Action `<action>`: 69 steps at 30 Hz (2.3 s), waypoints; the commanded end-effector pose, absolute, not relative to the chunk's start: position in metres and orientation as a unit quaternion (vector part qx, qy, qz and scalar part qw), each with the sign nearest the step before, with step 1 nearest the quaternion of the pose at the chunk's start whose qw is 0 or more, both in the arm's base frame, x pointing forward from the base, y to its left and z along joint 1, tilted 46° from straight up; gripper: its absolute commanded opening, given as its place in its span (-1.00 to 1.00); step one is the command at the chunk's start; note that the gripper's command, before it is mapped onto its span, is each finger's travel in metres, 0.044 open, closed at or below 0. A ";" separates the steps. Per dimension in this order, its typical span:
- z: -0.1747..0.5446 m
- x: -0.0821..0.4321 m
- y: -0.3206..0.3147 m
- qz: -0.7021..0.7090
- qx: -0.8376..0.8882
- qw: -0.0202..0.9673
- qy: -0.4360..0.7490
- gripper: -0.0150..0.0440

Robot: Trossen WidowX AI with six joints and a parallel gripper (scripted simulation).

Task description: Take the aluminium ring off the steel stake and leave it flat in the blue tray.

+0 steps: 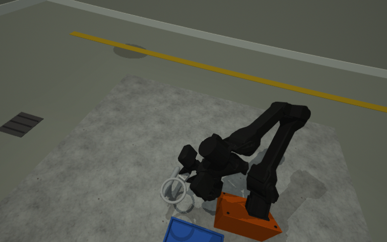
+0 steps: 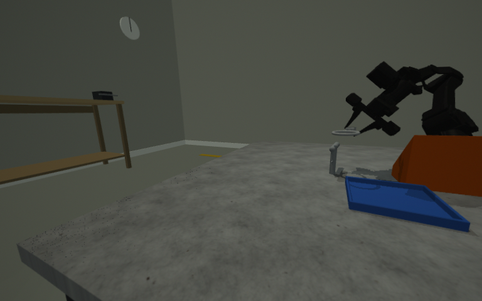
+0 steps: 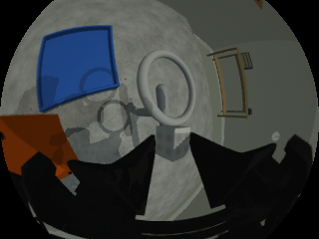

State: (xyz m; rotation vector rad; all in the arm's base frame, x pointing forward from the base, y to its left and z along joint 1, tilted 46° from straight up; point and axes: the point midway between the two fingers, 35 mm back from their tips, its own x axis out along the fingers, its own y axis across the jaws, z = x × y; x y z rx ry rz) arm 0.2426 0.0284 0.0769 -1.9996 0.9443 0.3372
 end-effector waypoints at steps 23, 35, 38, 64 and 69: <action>-0.062 0.176 0.102 0.164 -0.768 0.478 0.393 -0.49; -0.097 0.137 0.072 0.141 -0.813 0.427 0.370 -0.49; -0.100 0.137 0.069 0.141 -0.813 0.427 0.370 -0.49; -0.113 0.137 0.057 0.142 -0.811 0.428 0.374 0.93; -0.076 0.139 0.105 0.144 -0.811 0.427 0.374 1.00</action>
